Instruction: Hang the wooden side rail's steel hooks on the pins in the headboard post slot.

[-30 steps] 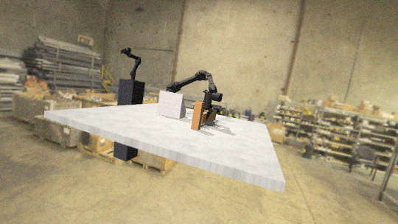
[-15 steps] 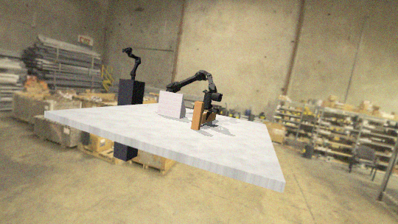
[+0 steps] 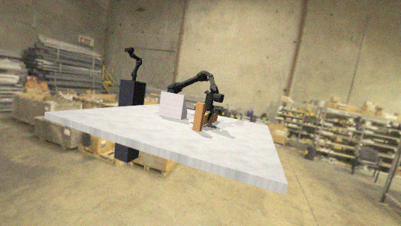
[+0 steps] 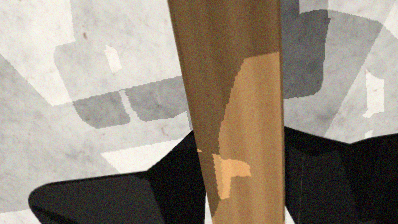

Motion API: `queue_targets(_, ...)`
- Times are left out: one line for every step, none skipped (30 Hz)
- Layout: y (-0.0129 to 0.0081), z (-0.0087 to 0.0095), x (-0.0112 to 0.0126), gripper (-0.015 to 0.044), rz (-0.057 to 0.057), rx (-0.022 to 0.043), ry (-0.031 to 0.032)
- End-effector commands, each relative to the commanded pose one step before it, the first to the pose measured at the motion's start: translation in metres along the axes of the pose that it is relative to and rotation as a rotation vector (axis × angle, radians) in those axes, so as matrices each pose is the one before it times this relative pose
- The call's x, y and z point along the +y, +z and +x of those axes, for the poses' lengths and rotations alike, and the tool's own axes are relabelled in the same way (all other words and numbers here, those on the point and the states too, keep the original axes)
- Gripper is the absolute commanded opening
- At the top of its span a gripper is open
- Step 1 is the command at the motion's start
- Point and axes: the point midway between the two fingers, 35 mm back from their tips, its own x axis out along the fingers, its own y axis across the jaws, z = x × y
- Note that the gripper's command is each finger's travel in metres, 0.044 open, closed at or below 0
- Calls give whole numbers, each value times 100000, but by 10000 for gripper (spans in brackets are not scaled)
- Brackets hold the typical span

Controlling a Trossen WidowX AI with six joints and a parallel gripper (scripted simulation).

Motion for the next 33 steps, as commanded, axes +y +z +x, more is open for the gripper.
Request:
queue_targets(-338, -292, 41, 0, 615, 62, -679)
queue_targets(-11, 11, 11, 0, 0, 0, 0)
queue_targets(-11, 11, 11, 0, 0, 0, 0)
queue_targets(-9, 9, -5, 0, 0, 0, 0)
queue_targets(-10, 7, -11, 0, -1, 0, -1)
queue_targets(-11, 4, -12, 0, -1, 0, -1)
queue_targets(-11, 2, -12, 0, -1, 0, -1)
queue_targets(-11, 0, -12, 0, -1, 1, -1)
queue_targets(-11, -3, -12, 0, -1, 1, -1)
queue_targets(-11, -6, -12, 0, -1, 1, -1)
queue_targets(-11, -7, -12, 0, -1, 1, -1)
queue_targets(-11, -8, -12, 0, -1, 1, -1)
queue_targets(-11, -9, -12, 0, -1, 1, -1)
queue_targets(-11, -9, -12, 0, -1, 1, -1)
queue_targets(-12, -9, -6, 0, 0, 1, -1)
queue_targets(-11, -8, 7, 0, 0, 1, 0)
queue_targets(-11, -7, 11, 0, 0, 1, 0)
queue_targets(-11, -7, 11, 0, 0, 1, 0)
queue_targets(-11, -7, 11, 0, 0, 1, 0)
queue_targets(-11, -7, 11, 0, 0, 1, 0)
queue_targets(-11, -5, 11, 0, 0, 1, 0)
queue_targets(-11, 0, 11, 0, 0, 1, 0)
queue_targets(-11, 6, 11, 0, 0, 0, 0)
queue_targets(-11, 11, 11, 0, 0, 0, 0)
queue_targets(-11, 11, 11, 0, 0, 0, 0)
queue_targets(-11, 11, 11, 0, 0, 0, 0)
queue_targets(-11, 11, 11, 0, 0, 0, 0)
queue_targets(-11, 11, 11, 0, 0, 0, 0)
queue_targets(-9, 9, -4, 0, 0, 0, 0)
queue_targets(-10, 11, -11, 0, -1, 0, -1)
queue_targets(-11, 9, -12, 0, -1, 0, -1)
queue_targets(-11, 7, -12, 0, -1, 0, -1)
queue_targets(-11, 4, -12, 0, -1, 0, -1)
